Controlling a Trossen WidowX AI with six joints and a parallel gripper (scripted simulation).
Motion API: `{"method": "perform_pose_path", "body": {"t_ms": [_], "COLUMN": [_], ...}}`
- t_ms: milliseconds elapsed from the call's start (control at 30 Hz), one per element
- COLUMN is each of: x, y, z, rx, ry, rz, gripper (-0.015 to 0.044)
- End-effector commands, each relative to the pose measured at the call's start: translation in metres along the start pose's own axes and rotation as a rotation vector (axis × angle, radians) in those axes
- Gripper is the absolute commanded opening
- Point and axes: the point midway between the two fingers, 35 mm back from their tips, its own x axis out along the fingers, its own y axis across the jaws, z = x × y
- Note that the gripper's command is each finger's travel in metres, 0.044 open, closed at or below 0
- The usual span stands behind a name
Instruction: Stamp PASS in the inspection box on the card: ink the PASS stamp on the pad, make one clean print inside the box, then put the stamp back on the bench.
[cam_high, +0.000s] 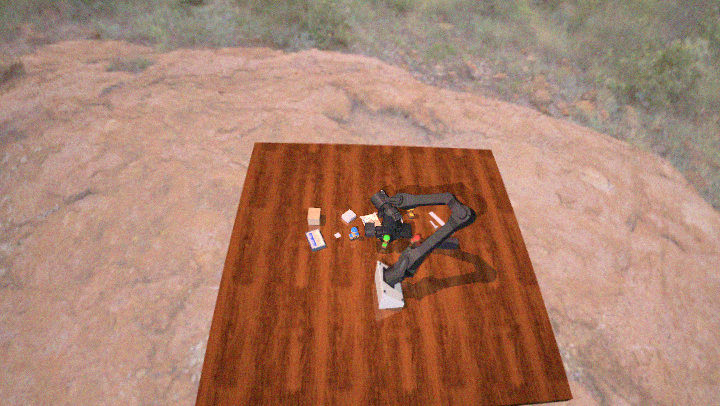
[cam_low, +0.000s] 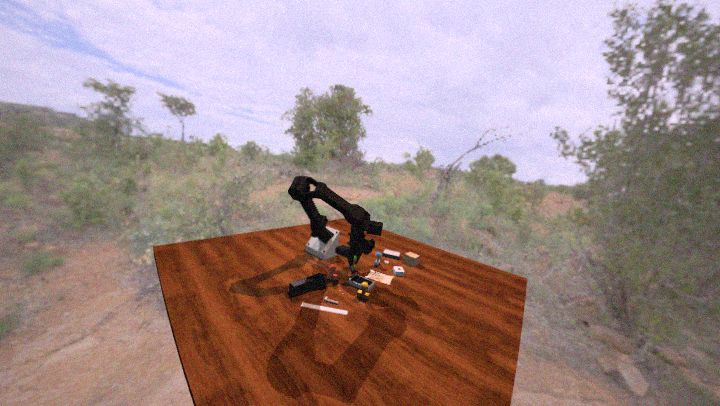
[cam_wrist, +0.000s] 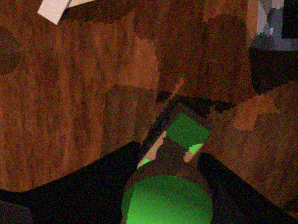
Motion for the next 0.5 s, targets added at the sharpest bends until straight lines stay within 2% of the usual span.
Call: {"method": "perform_pose_path", "body": {"t_ms": [0,100,200,467], "x": [-0.0003,-0.0003,-0.001,-0.0046], "y": [0.0,0.0,0.0001,0.0005], "z": [0.0002,0.0002,0.0003,0.0008], "rx": [0.001,0.001,0.001,0.001], "ry": [0.0,0.0,0.0,0.0], "rz": [0.0,0.0,0.001,0.002], "gripper": [0.0085,0.0065,0.0,0.0]}}
